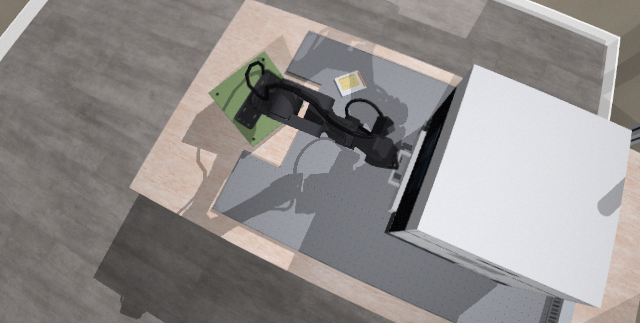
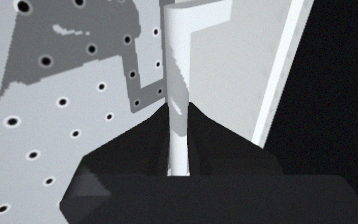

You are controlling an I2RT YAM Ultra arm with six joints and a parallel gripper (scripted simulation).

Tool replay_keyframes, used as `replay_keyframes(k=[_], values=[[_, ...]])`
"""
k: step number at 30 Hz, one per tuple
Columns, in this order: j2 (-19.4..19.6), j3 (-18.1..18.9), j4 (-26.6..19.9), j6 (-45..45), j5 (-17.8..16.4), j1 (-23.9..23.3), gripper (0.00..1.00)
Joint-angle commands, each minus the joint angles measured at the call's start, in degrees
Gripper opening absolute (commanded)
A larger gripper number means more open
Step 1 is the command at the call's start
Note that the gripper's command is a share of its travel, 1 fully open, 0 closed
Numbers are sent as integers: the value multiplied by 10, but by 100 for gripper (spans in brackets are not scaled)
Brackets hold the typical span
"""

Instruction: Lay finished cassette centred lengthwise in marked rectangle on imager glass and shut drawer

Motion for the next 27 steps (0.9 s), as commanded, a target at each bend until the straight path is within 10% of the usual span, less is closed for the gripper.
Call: replay_keyframes(k=[1, 27], values=[[-32, -34, -17, 3, 8, 8, 0], [-38, -52, -6, 4, 8, 8, 0]])
